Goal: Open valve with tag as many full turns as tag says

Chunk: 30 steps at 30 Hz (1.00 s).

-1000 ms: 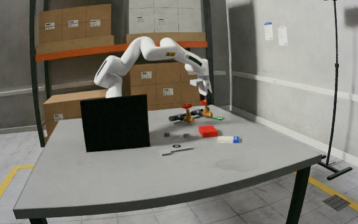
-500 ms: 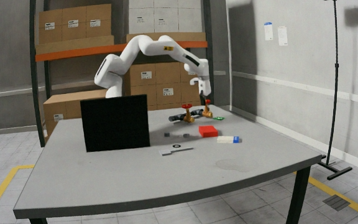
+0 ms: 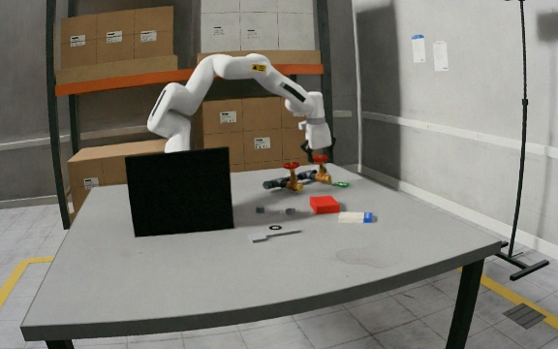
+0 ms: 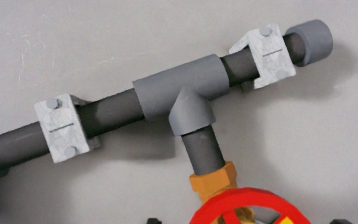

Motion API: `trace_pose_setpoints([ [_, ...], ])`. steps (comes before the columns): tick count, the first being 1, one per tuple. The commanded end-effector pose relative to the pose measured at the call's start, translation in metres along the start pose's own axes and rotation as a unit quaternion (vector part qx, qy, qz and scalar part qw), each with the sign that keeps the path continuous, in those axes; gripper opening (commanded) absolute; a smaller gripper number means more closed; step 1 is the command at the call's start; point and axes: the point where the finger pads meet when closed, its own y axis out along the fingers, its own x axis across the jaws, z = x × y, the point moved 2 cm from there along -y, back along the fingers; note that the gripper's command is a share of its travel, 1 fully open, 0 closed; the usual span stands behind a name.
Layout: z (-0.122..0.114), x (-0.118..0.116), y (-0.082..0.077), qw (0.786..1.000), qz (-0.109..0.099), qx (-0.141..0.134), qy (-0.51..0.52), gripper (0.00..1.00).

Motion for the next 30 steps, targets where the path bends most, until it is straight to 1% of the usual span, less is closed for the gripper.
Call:
trace_pose_setpoints([
  [1, -0.0009, 0.0014, -0.0016, 1.0, -0.002, -0.002, 0.009, 1.0],
  [2, -0.0009, 0.0014, -0.0016, 1.0, -0.002, -0.002, 0.009, 1.0],
  [3, -0.0009, 0.0014, -0.0016, 1.0, -0.002, -0.002, 0.009, 0.0],
  [30, -0.0009, 0.0014, -0.0016, 1.0, -0.002, -0.002, 0.008, 0.0],
])
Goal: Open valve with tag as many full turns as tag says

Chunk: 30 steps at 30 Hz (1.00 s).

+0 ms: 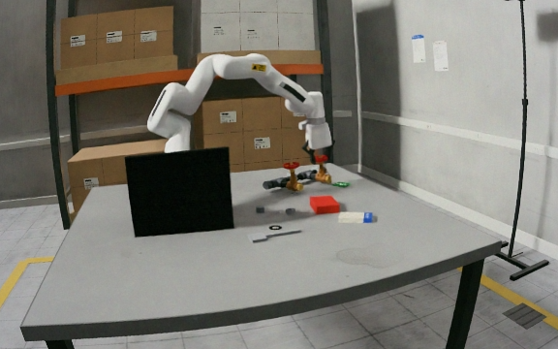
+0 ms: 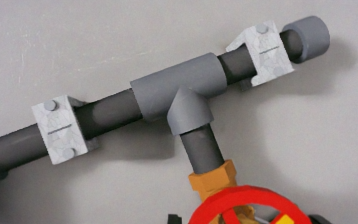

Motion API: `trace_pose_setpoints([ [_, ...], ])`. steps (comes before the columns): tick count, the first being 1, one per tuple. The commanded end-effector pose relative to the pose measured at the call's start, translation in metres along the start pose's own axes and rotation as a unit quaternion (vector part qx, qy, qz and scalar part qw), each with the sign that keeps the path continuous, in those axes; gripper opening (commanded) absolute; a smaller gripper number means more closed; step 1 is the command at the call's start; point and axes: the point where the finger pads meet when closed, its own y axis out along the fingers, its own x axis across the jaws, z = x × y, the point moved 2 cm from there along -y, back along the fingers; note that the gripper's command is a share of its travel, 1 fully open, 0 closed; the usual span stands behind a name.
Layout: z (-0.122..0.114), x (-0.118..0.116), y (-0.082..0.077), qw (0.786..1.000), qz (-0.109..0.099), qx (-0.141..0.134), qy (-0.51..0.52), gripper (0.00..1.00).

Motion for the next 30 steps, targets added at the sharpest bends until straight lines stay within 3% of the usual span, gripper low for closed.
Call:
trace_pose_setpoints([
  [1, 0.0001, 0.0013, -0.0015, 1.0, -0.002, 0.0, -0.002, 0.0],
  [14, 0.0001, 0.0013, -0.0015, 0.998, -0.002, 0.0, -0.07, 0.0],
  [19, 0.0001, 0.0013, -0.0015, 0.989, -0.002, 0.0, -0.148, 0.0],
  [24, 0.0001, 0.0013, -0.0015, 0.967, -0.002, -0.001, -0.256, 0.0],
  [29, 0.0001, 0.0013, -0.0015, 0.923, -0.002, -0.001, -0.386, 0.0],
  [30, 0.0001, 0.0013, -0.0015, 0.923, -0.002, -0.001, -0.386, 0.0],
])
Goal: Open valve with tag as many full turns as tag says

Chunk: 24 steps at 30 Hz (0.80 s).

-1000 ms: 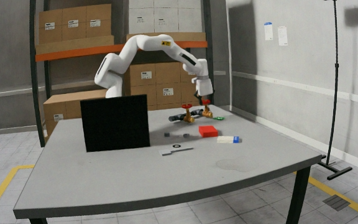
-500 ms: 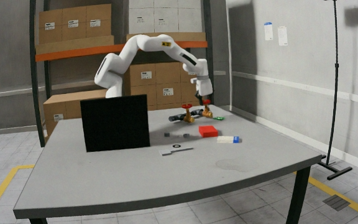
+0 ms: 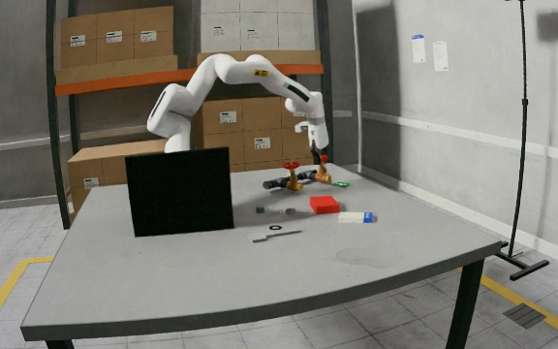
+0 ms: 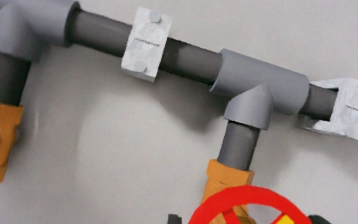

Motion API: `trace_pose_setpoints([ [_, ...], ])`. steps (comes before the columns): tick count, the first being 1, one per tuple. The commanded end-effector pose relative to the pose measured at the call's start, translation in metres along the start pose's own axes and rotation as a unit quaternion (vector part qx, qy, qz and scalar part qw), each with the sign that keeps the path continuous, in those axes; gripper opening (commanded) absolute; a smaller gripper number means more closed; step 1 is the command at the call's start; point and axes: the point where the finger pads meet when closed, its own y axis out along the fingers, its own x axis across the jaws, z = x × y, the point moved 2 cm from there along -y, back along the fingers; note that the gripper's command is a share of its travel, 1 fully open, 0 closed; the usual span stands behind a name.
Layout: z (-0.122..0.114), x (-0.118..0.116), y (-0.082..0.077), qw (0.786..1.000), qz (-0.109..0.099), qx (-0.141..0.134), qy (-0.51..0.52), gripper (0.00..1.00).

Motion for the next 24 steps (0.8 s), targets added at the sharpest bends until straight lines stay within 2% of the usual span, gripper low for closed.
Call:
trace_pose_setpoints([
  [1, -0.0009, 0.0007, -0.0014, 0.998, -0.002, 0.003, -0.062, 0.0],
  [4, -0.0009, 0.0007, -0.0014, 0.988, -0.002, 0.003, -0.155, 0.0],
  [7, -0.0009, 0.0007, -0.0014, 0.968, -0.003, 0.003, -0.251, 0.0],
  [11, -0.0009, 0.0007, -0.0014, 0.929, -0.003, 0.002, -0.369, 0.0],
  [16, -0.0008, 0.0006, -0.0014, 0.862, -0.003, 0.0, -0.506, 0.0],
  [18, -0.0008, 0.0006, -0.0014, 0.862, -0.003, 0.0, -0.506, 0.0],
  [19, -0.0009, 0.0007, -0.0014, 0.829, -0.004, 0.002, -0.559, 0.0],
  [24, -0.0009, 0.0006, -0.0014, 0.741, -0.003, 0.0, -0.672, 0.0],
])
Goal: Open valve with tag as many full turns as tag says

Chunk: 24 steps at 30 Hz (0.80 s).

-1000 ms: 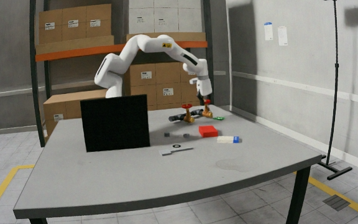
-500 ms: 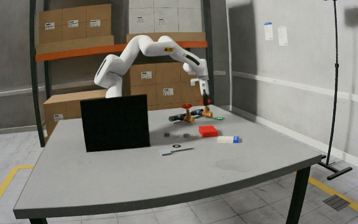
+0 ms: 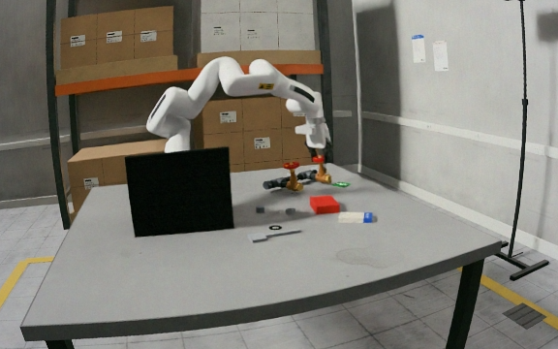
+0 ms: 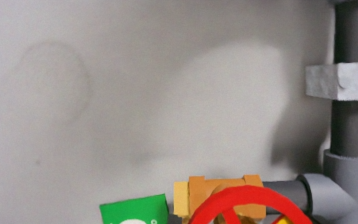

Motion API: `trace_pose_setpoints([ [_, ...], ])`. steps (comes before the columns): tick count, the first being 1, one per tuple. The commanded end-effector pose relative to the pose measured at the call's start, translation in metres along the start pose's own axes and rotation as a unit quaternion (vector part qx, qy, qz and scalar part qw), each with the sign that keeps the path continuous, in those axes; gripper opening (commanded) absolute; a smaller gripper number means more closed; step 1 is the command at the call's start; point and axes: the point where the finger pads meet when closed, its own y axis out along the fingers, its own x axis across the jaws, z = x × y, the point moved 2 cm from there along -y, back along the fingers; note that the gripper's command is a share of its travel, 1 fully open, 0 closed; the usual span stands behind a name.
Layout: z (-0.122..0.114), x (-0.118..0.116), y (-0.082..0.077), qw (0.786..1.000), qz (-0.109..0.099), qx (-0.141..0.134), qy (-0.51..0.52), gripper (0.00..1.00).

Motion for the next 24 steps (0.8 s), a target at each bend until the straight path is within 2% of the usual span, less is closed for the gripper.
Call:
trace_pose_setpoints([
  [1, -0.0008, -0.0014, -0.0013, 0.99, -0.008, 0.003, -0.139, 0.0],
  [9, -0.0008, -0.0015, -0.0012, 0.938, -0.01, 0.001, -0.346, 0.0],
  [11, -0.0008, -0.0015, -0.0012, 0.938, -0.01, 0.001, -0.346, 0.0],
  [18, -0.0008, -0.0015, -0.0012, 0.894, -0.01, 0.0, -0.447, 0.0],
  [24, -0.0008, -0.0015, -0.0012, 0.873, -0.01, 0.0, -0.488, 0.0],
])
